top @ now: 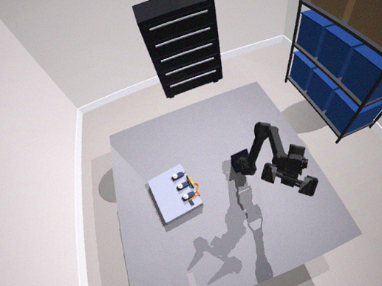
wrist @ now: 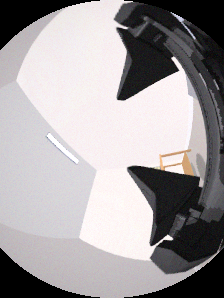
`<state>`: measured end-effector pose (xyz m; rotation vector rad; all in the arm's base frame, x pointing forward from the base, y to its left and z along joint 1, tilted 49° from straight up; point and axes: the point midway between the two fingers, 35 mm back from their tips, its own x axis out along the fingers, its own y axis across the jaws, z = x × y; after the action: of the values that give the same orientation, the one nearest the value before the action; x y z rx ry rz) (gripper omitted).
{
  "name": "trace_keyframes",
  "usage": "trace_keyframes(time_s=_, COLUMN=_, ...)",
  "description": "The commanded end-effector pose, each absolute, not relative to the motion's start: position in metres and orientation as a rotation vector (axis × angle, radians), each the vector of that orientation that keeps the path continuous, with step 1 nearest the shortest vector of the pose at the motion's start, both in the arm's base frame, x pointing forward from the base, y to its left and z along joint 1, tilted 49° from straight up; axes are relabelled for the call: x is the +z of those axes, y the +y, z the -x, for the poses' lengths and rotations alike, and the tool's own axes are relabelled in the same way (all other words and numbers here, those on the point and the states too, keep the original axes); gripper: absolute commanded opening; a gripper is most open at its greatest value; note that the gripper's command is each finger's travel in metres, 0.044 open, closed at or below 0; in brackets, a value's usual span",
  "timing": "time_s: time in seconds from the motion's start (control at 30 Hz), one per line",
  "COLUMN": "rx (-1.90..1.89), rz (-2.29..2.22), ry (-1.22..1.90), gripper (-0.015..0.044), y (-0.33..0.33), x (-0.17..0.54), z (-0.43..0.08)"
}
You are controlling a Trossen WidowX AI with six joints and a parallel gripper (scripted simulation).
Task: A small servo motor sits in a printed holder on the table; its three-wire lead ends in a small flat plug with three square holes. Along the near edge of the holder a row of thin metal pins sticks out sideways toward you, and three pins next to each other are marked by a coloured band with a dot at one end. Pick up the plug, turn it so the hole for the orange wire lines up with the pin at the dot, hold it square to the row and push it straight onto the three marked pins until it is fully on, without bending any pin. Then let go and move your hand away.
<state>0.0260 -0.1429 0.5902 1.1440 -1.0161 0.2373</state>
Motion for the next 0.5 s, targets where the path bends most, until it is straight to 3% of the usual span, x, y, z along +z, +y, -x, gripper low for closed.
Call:
trace_keyframes(time_s=0.0, rx=0.237, rz=-1.142, ry=-1.016, gripper=0.0374, y=-0.142, x=0.59, z=-0.026)
trace_keyframes(time_s=0.33, rx=0.228, rz=-0.99, ry=-1.011, gripper=0.0115, y=-0.106, x=0.594, z=-0.035)
trace_keyframes(time_s=0.47, rx=0.22, rz=-0.883, ry=-0.998, gripper=0.0115, y=-0.08, x=0.593, z=-0.044)
